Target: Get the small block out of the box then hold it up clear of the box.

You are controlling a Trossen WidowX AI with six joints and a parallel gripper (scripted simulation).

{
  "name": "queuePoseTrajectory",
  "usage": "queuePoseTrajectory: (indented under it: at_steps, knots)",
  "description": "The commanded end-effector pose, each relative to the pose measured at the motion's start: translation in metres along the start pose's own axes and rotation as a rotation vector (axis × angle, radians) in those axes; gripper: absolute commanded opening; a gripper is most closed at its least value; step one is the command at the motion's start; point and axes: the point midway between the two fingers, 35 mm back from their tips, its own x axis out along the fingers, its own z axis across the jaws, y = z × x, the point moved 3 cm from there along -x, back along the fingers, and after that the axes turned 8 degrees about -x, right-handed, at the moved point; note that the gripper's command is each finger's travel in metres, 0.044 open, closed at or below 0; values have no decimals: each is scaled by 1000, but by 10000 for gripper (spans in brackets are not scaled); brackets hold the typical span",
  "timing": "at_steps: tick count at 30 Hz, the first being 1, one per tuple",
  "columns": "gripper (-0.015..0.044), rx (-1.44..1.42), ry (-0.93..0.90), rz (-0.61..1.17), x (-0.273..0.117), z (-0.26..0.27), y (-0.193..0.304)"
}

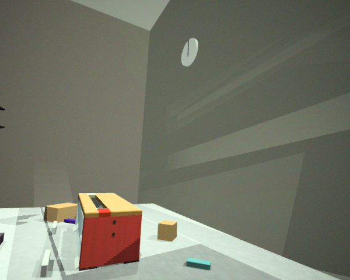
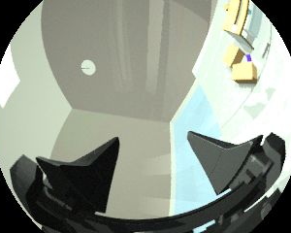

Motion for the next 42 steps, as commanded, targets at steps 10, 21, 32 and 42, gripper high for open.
queuePoseTrajectory:
  at_steps: [10, 21, 32, 42]
  knots:
    - [400, 760, -160, 126, -27, 69, -88]
    - [400, 2055, -342, 323, -49, 113, -263]
    - [400, 3130, -652, 498, -42, 61, -439]
    - [400, 4006, -1206, 597, -12, -47, -543]
